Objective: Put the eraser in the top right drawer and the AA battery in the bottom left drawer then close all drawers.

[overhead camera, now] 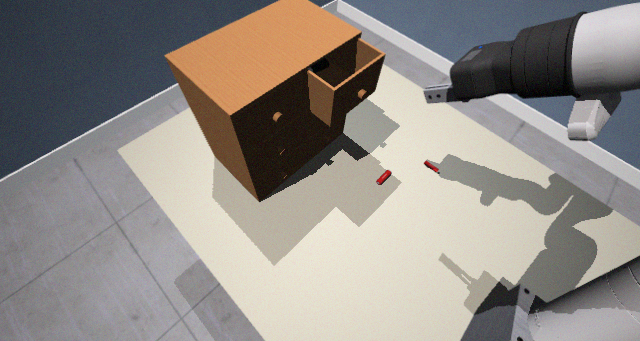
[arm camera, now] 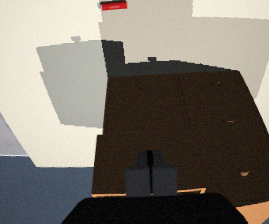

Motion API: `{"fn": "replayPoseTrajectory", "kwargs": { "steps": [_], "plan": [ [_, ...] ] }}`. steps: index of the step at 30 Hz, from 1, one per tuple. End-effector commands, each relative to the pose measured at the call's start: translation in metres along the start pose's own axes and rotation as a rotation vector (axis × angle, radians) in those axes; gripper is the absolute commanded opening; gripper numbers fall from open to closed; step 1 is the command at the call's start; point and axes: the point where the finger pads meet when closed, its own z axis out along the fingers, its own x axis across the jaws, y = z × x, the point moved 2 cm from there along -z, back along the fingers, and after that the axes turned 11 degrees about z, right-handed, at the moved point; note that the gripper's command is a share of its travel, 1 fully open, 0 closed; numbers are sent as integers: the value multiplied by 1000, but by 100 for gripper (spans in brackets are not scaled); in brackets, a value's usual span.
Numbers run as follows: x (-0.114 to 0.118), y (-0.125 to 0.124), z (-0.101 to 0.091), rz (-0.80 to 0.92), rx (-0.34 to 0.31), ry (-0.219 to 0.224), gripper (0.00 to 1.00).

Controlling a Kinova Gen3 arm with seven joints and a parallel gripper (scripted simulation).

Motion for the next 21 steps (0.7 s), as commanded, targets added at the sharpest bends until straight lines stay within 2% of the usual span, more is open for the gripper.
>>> {"fn": "replayPoseTrajectory", "kwargs": {
  "steps": [1, 21],
  "plan": [
    [1, -1, 1, 2, -13, 6, 0],
    [1, 0, 9, 1, -13, 5, 0]
  ]
}}
